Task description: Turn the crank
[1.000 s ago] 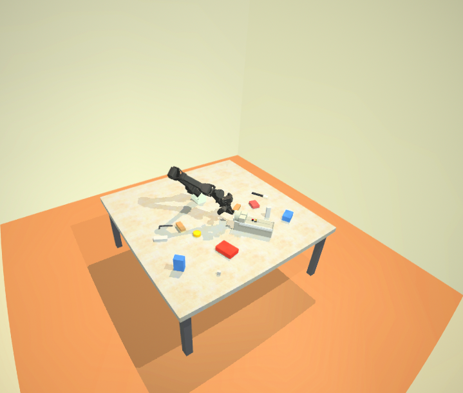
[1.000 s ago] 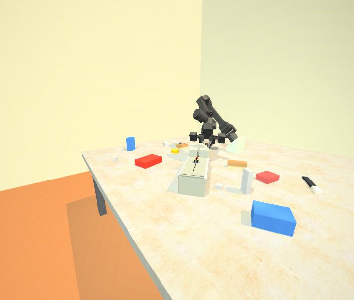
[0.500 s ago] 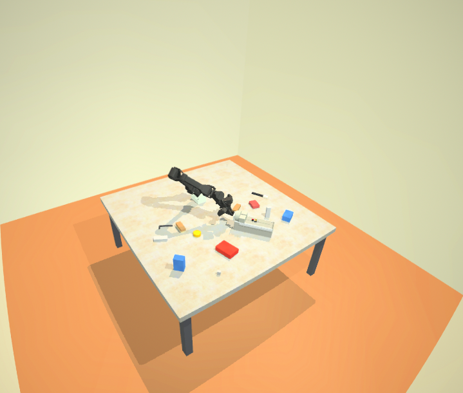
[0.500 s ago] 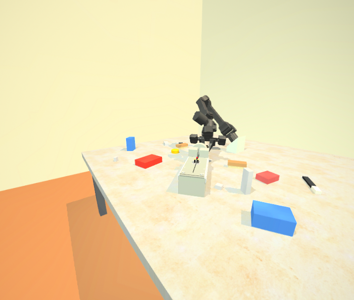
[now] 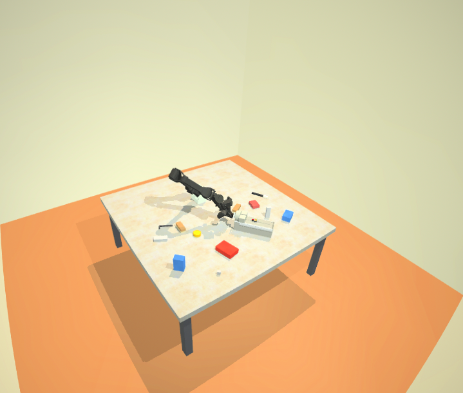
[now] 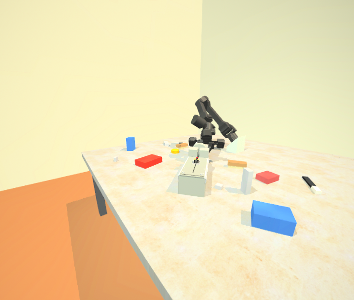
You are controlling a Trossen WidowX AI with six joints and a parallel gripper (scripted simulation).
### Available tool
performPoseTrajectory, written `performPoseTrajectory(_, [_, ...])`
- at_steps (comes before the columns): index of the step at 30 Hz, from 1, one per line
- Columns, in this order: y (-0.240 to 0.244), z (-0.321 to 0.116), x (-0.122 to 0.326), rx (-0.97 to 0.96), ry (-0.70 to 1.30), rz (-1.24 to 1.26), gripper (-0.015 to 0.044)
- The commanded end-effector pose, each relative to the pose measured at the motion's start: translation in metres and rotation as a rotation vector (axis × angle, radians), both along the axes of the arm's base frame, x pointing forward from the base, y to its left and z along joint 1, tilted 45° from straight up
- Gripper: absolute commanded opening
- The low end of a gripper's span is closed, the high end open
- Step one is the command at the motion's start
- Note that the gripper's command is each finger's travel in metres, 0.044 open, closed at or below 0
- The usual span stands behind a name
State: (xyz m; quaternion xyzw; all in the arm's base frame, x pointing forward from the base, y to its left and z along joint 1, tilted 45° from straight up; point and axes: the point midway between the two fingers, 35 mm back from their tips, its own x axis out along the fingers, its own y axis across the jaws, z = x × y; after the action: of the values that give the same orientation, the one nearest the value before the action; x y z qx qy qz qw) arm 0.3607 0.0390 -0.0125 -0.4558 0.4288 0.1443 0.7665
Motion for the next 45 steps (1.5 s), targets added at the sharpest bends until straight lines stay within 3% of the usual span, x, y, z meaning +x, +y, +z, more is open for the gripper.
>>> performPoseTrajectory(1, [-0.009, -0.003, 0.004, -0.002, 0.001, -0.008, 0.0])
performPoseTrajectory(45, [-0.027, 0.006, 0.019, -0.003, 0.001, -0.009, 0.0])
